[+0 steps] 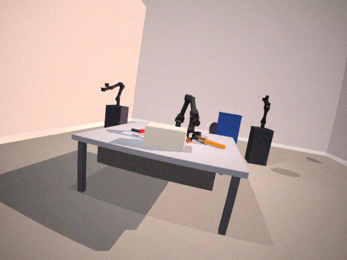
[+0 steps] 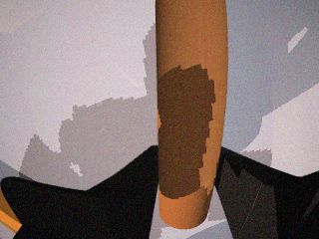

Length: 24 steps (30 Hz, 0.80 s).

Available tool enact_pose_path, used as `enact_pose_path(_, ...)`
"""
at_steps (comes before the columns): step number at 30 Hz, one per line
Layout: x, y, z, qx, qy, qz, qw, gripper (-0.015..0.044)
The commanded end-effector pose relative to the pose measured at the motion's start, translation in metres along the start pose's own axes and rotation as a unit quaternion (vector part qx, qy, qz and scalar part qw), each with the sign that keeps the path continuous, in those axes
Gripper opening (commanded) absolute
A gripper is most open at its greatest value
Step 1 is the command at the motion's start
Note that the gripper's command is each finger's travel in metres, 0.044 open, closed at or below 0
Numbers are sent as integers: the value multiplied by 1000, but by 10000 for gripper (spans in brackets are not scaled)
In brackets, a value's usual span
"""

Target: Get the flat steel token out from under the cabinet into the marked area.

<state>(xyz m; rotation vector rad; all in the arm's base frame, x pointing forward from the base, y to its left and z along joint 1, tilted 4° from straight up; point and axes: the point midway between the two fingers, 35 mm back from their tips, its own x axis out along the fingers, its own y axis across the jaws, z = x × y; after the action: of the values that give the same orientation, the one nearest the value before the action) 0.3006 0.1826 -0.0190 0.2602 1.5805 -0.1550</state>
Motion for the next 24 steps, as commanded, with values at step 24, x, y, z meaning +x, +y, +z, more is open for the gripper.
enact_pose_path(24,-1,0,37,-1,-2,0,1000,0)
